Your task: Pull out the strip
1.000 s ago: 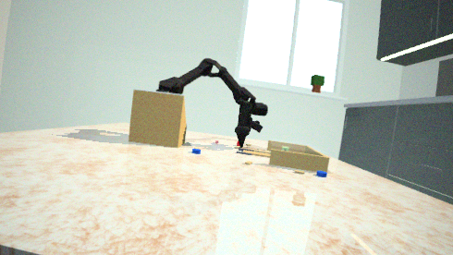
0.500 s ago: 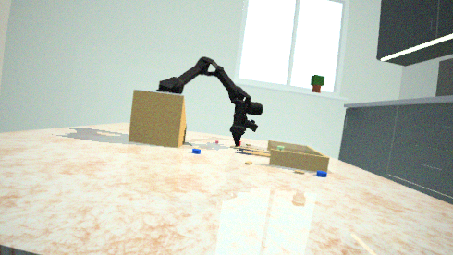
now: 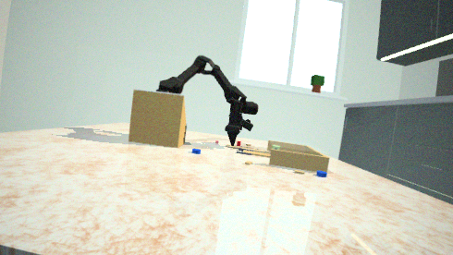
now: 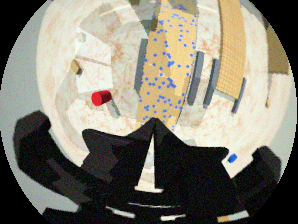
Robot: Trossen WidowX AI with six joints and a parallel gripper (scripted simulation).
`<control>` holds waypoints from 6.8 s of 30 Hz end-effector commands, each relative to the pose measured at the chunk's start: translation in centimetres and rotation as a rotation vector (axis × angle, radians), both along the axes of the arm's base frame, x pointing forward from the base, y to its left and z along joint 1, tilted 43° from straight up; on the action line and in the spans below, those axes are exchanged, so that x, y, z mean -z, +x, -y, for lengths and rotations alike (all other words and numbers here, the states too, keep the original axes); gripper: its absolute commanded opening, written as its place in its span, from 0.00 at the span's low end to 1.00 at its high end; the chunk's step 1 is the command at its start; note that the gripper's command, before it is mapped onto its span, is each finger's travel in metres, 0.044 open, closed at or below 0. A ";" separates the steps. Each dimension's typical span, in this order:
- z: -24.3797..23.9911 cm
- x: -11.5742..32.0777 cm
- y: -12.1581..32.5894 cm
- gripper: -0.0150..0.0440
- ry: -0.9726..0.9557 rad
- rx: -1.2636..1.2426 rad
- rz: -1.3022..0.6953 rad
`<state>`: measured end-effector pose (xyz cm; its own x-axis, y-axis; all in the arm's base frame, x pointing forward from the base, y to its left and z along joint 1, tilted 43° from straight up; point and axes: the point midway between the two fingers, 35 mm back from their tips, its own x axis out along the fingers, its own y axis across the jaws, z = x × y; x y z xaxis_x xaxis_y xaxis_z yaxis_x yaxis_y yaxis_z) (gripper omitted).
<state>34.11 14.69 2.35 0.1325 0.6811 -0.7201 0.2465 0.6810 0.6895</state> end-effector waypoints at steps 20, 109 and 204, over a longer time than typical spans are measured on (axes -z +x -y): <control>-1.5 0.2 -4.1 0.25 -0.001 -0.016 -0.026; 2.1 -3.2 -4.0 0.79 0.018 0.109 -0.143; 3.4 0.3 11.6 0.59 0.021 0.105 -0.126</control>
